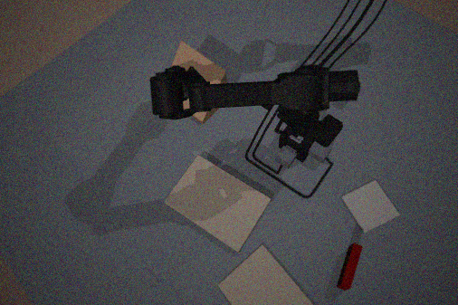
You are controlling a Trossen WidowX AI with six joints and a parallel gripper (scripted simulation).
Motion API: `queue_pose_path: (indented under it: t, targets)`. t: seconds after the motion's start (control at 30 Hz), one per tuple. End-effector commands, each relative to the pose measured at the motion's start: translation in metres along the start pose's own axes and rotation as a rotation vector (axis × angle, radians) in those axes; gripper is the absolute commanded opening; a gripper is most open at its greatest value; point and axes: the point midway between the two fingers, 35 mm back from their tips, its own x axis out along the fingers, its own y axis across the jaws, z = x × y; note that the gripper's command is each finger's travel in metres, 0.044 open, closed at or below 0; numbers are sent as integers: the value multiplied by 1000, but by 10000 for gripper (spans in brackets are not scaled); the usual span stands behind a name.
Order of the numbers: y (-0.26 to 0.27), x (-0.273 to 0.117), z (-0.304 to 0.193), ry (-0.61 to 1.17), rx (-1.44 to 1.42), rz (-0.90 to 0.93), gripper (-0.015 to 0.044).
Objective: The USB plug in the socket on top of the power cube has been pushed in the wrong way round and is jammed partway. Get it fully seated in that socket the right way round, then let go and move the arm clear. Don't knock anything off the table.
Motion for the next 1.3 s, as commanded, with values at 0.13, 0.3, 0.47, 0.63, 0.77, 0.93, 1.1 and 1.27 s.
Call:
queue_pose_path:
  t: [0.13, 0.3, 0.47, 0.63, 0.77, 0.93, 1.1, 1.27]
  targets:
    - [0, 0, 0, -1, -70, 0, 0]
    - [0, 0, 0, -1, -70, 0, 0]
    - [0, 0, 0, -1, -63, -1, 0]
    - [0, 1, 0, -4, -63, 0, 0]
    - [0, 1, 1, -7, -63, 0, 0]
    - [0, 2, 1, -10, -62, 0, 0]
    - [0, 2, 1, -13, -62, 0, 0]
    - [0, 3, 2, -16, -62, 0, 0]
